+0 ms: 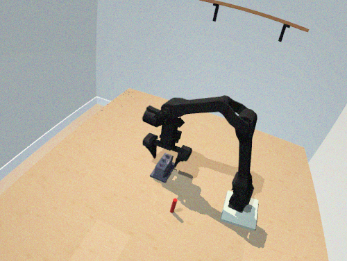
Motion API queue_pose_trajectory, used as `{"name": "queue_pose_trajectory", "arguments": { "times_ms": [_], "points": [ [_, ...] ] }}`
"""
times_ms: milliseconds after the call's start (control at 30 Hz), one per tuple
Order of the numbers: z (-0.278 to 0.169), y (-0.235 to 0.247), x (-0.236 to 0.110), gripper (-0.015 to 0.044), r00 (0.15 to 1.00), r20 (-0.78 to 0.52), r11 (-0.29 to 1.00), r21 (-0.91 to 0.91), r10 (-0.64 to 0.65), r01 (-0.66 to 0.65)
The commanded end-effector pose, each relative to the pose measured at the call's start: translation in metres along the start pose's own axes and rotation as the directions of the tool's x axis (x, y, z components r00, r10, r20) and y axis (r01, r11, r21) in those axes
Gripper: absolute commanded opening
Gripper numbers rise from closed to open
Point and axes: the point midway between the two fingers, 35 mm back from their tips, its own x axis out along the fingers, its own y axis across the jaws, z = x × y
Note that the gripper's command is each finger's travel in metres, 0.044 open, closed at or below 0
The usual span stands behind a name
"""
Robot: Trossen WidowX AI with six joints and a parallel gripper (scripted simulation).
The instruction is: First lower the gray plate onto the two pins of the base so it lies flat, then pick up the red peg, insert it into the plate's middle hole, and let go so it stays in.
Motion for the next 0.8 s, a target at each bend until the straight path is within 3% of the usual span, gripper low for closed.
{"name": "queue_pose_trajectory", "arguments": {
  "times_ms": [0,100,367,767],
  "points": [
    [0.000,0.004,-0.052,0.0440,0.999,0.004,0.999,-0.006,0.033,-0.033],
    [0.000,-0.002,-0.086,0.0440,1.000,0.003,0.999,-0.007,0.031,-0.031],
    [-0.003,0.001,-0.089,0.0440,0.999,0.003,0.999,-0.013,0.032,-0.031],
    [-0.157,-0.099,-0.089,0.0440,1.000,-0.009,0.900,-0.435,0.024,-0.026]
  ]
}}
